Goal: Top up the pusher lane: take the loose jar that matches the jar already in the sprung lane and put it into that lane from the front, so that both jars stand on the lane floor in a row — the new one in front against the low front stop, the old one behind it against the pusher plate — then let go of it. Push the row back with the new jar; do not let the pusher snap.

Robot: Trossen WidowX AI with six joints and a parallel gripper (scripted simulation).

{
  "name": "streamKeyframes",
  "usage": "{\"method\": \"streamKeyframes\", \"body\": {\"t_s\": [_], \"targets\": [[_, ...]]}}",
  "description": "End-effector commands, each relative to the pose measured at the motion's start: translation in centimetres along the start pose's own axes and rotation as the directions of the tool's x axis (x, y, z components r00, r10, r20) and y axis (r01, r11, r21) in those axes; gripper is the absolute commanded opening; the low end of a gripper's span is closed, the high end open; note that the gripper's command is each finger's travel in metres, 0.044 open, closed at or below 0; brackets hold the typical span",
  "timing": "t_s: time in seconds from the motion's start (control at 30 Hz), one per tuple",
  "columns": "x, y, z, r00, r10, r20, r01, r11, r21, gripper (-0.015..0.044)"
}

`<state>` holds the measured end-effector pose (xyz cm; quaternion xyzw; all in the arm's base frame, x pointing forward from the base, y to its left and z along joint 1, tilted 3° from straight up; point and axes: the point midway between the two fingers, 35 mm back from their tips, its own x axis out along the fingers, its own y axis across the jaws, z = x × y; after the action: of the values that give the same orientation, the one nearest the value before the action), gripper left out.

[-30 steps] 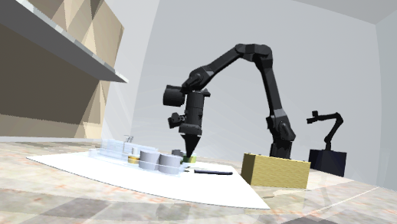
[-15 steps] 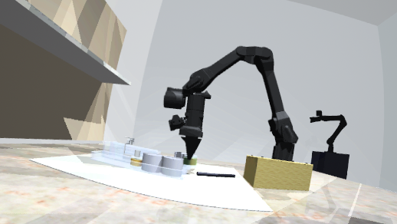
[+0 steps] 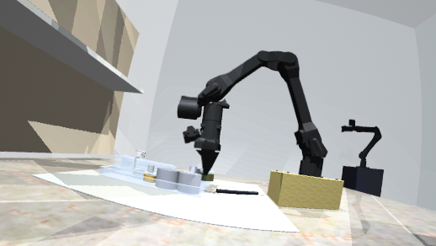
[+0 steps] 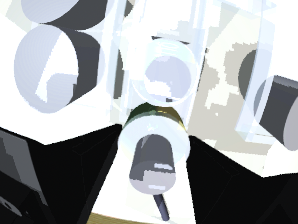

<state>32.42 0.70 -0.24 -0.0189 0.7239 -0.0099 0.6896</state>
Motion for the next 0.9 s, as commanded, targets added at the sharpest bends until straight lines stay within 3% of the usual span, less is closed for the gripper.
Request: {"method": "streamKeyframes", "body": {"t_s": [0.0,0.87], "targets": [[-0.3,0.1,1.3,0.999,0.004,0.032,-0.004,1.0,0.004,0.0],[-0.6,0.0,2.5,0.999,0.004,0.033,-0.004,1.0,0.004,0.0]]}}
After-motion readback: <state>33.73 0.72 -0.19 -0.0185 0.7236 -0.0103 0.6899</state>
